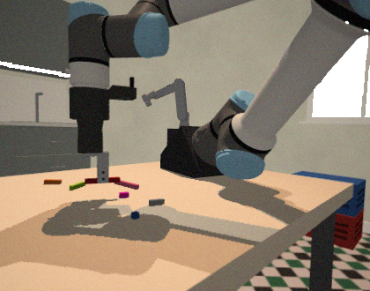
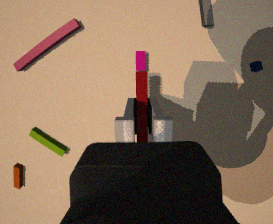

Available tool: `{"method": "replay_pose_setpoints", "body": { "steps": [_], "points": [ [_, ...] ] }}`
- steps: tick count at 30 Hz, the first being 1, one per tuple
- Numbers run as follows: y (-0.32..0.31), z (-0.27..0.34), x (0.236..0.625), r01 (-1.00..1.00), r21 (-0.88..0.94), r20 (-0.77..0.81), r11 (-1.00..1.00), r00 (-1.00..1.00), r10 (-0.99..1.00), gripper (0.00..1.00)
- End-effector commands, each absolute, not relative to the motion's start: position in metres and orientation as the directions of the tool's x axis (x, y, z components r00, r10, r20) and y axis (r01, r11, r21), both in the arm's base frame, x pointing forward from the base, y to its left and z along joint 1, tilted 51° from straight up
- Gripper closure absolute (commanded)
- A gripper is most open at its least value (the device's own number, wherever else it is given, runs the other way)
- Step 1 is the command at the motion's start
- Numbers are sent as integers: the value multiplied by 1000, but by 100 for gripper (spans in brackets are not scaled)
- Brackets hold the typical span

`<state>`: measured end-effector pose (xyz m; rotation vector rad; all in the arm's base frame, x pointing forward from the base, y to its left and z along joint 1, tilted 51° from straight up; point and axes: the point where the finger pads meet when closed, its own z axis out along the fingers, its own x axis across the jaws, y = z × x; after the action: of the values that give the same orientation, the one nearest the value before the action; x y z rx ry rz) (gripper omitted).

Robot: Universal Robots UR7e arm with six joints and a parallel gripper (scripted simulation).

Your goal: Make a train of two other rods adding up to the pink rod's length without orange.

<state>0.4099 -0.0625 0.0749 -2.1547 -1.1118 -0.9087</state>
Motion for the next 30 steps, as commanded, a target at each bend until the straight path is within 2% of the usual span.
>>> {"method": "replay_pose_setpoints", "body": {
  "steps": [1,30],
  "points": [
    [-51,63,416,843,-156,766,-514,432,476,76],
    [-48,60,419,843,-152,765,-516,431,478,76]
  ]
}}
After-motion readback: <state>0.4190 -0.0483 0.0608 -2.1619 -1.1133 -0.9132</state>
